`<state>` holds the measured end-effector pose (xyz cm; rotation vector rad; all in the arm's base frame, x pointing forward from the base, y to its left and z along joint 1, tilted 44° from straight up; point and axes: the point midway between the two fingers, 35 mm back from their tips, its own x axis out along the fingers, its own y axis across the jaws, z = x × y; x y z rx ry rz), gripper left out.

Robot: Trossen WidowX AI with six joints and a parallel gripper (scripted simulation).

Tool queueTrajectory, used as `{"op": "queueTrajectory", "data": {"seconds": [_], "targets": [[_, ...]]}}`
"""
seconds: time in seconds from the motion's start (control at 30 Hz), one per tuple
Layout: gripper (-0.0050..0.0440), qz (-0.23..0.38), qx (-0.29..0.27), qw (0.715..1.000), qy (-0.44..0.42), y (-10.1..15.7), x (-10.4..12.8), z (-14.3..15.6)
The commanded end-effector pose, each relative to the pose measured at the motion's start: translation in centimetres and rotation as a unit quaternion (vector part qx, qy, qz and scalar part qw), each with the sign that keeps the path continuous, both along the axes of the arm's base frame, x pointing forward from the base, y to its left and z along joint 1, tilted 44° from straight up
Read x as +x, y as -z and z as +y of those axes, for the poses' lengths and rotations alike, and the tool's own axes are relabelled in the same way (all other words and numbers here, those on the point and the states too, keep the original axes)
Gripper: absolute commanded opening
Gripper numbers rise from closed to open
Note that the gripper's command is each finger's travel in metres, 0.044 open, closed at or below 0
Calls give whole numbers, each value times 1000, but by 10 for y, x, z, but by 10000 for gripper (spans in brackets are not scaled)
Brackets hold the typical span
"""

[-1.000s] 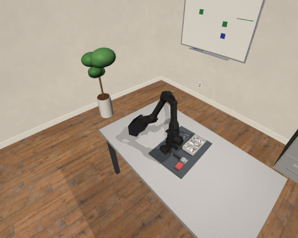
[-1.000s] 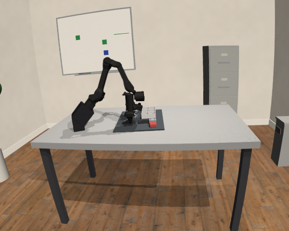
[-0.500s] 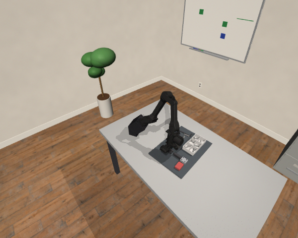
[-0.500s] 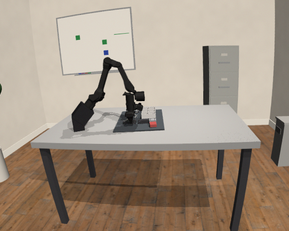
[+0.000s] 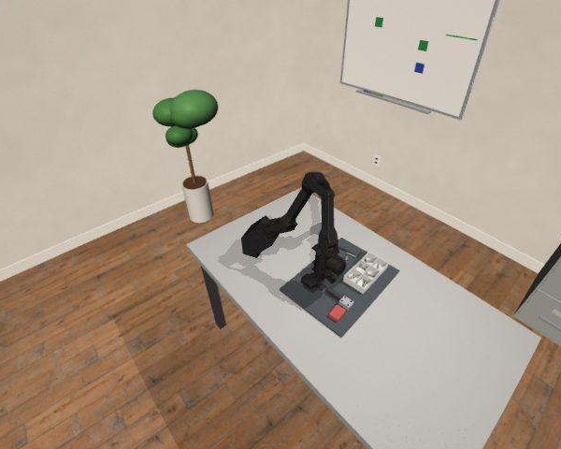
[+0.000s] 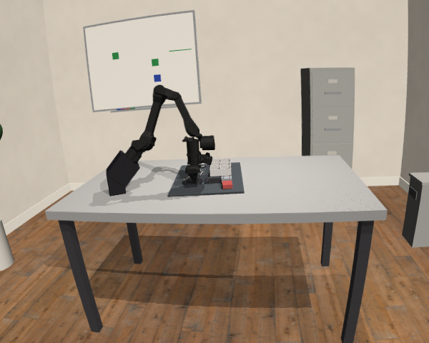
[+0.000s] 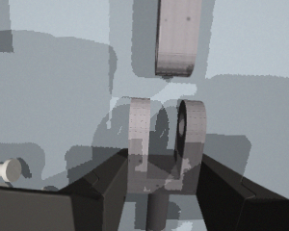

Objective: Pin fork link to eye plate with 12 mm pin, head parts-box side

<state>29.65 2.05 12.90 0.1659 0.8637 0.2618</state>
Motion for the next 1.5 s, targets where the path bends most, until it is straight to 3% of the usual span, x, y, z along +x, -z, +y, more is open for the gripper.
{"op": "queueTrajectory", "data": {"seconds": [0.0, 1.47], "targets": [[123, -10, -1, 1000, -1, -3, 5, 1], [123, -10, -1, 1000, -1, -9, 12, 0]]}}
